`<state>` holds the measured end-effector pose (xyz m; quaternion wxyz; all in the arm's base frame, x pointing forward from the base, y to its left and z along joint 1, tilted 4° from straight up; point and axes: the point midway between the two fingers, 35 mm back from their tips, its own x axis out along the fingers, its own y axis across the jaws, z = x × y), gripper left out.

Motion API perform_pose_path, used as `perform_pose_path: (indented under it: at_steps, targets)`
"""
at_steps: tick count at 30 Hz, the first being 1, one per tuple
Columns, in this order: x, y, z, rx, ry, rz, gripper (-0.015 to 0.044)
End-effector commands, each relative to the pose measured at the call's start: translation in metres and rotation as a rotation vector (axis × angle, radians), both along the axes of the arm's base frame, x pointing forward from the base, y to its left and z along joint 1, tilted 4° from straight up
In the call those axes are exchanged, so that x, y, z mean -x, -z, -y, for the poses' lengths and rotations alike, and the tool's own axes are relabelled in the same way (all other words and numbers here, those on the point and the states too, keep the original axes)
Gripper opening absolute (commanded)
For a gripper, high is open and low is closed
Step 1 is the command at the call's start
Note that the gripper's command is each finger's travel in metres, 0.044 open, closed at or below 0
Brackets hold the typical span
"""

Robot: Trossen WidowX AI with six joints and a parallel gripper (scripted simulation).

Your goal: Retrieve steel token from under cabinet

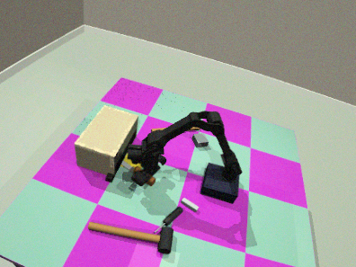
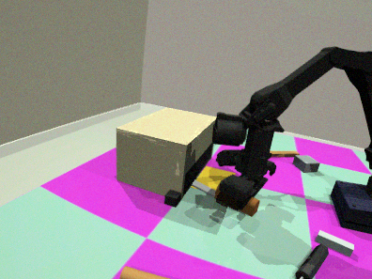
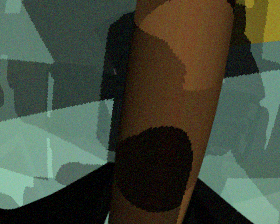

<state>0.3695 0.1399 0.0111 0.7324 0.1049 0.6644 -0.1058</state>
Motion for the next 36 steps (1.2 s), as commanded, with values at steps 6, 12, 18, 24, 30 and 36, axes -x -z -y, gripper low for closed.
perform_pose_path:
  at_steps: [6, 12, 18, 24, 30, 36]
  targets:
    - [-0.012, -0.002, 0.004, -0.001, -0.003, 0.001, 0.0000]
    - [-0.018, -0.002, 0.006, -0.001, -0.003, 0.002, 0.0000]
    - [-0.024, -0.003, 0.008, -0.001, -0.003, 0.002, 0.0000]
    - [-0.030, -0.004, 0.010, -0.001, -0.003, 0.003, 0.0000]
    - [-0.032, -0.003, 0.012, 0.000, -0.003, 0.003, 0.0000]
    - [-0.030, -0.003, 0.019, 0.000, -0.003, 0.003, 0.0000]
